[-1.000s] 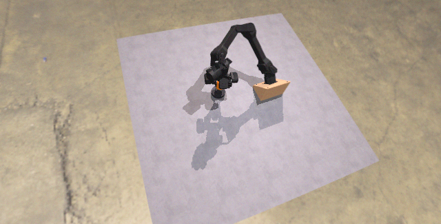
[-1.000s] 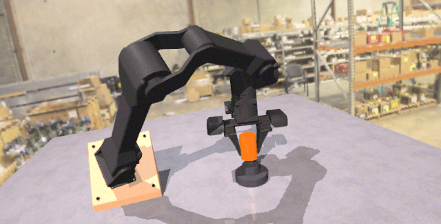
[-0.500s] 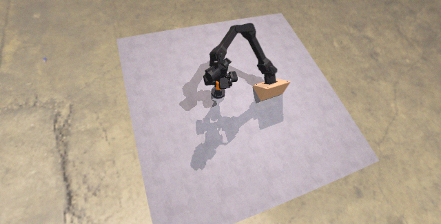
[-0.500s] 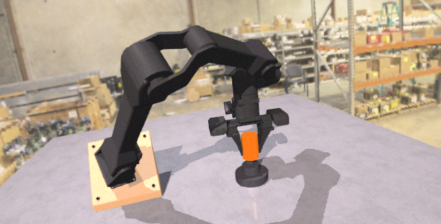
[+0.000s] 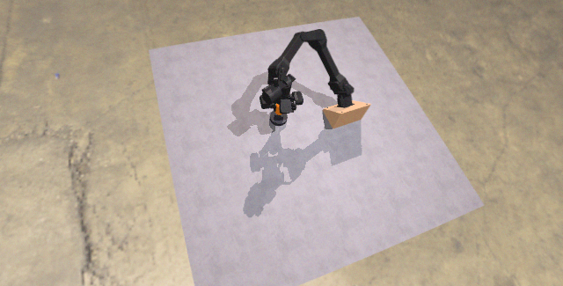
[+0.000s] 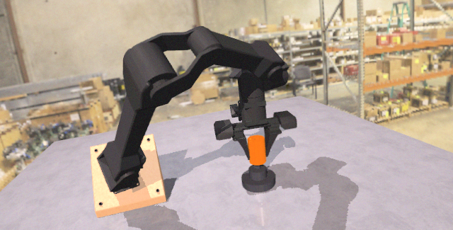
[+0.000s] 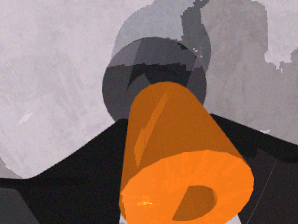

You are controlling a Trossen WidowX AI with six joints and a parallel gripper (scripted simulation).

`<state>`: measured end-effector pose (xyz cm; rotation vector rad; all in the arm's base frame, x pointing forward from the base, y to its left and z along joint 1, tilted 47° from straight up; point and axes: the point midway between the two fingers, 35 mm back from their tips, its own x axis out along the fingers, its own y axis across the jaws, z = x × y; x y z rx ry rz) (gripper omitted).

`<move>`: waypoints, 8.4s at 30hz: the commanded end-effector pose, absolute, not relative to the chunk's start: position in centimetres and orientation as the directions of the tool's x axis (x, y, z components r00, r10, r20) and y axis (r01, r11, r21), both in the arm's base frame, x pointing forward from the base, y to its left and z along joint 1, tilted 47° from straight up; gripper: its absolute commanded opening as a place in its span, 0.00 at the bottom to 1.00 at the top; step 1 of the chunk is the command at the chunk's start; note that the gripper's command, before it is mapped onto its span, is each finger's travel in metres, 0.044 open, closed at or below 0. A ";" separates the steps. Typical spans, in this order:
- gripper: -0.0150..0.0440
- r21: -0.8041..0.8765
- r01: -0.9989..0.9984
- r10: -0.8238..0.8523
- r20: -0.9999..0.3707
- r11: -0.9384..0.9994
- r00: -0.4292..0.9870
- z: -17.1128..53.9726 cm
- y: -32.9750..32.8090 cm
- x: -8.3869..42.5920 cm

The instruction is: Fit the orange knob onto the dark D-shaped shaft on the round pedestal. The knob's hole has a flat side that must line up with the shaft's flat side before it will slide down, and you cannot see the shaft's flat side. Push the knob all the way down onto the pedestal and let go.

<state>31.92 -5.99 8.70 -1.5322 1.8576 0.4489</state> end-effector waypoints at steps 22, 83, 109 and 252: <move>0.25 -0.151 -0.959 -0.725 -0.685 0.241 -0.074 8.7 -5.9 31.7; 0.25 0.152 -0.988 -0.725 -0.684 -0.042 -0.074 8.5 -6.0 31.7; 0.25 0.297 -0.937 -0.725 -0.685 -0.184 -0.074 9.0 -5.7 32.1; 0.25 0.459 -0.817 -0.725 -0.684 -0.349 -0.074 8.4 -6.1 31.7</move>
